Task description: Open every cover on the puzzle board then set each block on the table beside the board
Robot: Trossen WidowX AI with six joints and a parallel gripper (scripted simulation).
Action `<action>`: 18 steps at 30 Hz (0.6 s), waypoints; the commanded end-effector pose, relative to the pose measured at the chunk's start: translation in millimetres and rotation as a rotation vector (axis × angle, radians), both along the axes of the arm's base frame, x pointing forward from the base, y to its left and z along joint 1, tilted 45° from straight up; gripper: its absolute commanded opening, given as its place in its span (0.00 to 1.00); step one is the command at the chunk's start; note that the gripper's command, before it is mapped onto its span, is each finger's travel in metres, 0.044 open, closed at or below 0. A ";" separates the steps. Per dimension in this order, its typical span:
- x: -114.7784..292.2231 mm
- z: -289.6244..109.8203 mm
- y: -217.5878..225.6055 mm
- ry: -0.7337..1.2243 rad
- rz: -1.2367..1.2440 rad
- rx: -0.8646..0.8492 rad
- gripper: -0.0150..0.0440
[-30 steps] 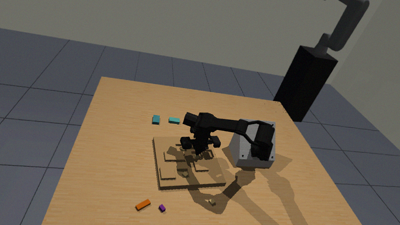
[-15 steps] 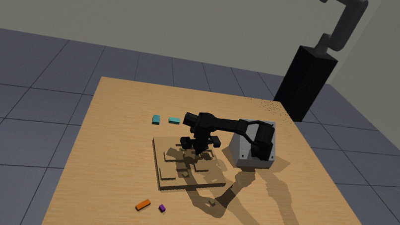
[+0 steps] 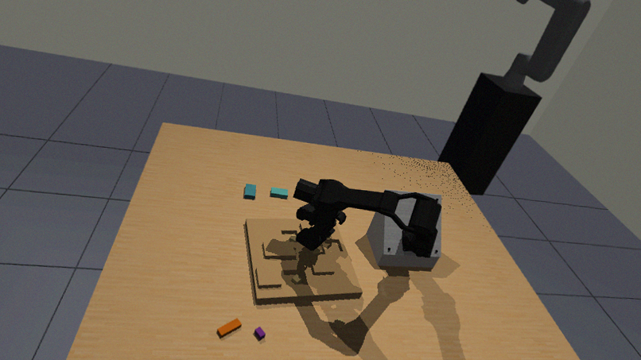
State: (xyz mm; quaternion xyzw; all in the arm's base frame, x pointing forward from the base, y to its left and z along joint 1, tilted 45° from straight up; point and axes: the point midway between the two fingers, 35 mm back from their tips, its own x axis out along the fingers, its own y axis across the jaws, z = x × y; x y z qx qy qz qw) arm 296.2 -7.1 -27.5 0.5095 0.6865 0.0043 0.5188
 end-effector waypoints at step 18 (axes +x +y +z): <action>-0.1 22.1 -19.7 -0.403 0.409 -0.038 0.50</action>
